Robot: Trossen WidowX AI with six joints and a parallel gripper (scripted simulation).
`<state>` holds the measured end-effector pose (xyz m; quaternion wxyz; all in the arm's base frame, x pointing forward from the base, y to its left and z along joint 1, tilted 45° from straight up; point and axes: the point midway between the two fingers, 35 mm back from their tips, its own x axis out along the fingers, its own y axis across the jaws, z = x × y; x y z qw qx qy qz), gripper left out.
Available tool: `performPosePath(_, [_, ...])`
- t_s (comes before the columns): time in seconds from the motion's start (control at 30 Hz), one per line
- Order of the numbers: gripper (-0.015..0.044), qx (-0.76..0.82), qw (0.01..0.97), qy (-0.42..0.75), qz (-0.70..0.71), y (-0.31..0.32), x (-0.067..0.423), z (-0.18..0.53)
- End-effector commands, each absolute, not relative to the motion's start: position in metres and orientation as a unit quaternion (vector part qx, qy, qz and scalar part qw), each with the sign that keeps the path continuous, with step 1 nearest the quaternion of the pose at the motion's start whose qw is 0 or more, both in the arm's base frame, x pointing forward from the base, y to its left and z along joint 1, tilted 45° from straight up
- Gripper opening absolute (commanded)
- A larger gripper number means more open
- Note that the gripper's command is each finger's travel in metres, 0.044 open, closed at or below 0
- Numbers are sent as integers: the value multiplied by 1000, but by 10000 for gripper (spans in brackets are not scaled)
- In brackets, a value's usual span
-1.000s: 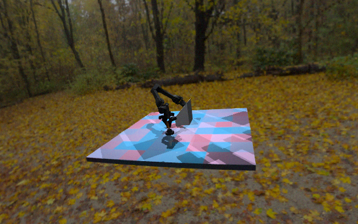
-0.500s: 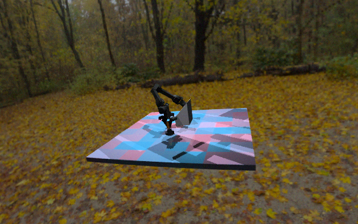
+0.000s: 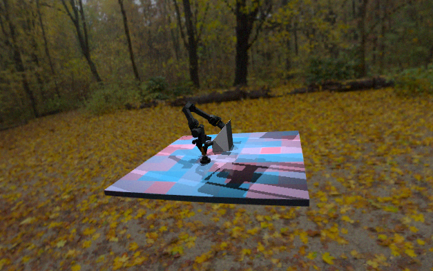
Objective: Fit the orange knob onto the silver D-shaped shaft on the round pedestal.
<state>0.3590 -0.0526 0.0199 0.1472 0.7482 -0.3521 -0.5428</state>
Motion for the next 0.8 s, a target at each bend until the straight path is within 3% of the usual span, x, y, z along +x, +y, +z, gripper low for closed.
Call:
performPosePath(0.0, [0,759,81,-400,-507,-51,360,20])
performPosePath(0.4, [0,726,-235,-572,-301,-53,359,19])
performPosePath(0.77, [0,596,-477,-641,-78,-52,360,21])
